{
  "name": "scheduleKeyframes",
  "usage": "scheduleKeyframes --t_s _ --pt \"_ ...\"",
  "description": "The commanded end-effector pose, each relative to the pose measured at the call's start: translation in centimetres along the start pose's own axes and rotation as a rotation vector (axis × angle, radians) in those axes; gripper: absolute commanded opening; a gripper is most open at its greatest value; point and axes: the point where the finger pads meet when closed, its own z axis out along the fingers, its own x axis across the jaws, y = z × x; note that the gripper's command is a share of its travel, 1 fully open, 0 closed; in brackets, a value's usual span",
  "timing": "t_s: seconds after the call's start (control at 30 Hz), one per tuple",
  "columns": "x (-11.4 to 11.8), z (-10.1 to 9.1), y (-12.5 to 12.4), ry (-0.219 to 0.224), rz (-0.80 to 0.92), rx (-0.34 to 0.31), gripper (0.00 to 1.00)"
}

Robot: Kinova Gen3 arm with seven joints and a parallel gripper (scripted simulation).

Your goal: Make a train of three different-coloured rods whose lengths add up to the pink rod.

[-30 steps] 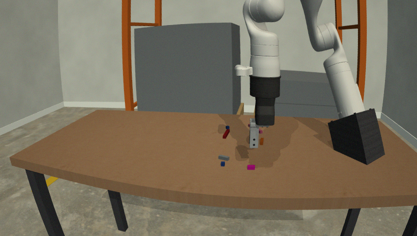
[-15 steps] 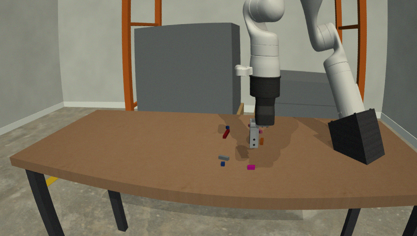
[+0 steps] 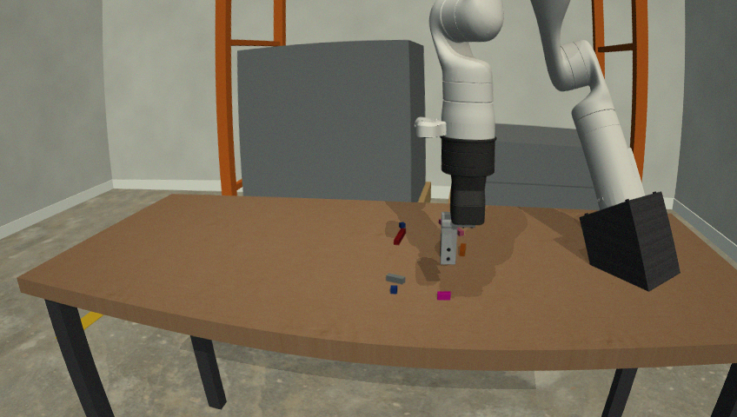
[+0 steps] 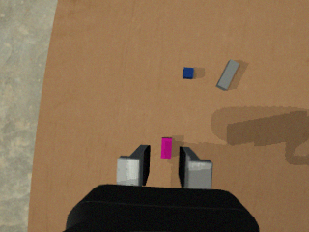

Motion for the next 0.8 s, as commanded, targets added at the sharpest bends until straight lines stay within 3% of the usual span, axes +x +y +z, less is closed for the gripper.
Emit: scheduleKeyframes --t_s 0.0,0.77 --pt "0.1 0.2 0.0 0.003 0.000 -0.001 0.54" --pt "0.1 3.0 -0.2 0.003 0.000 -0.001 0.54"
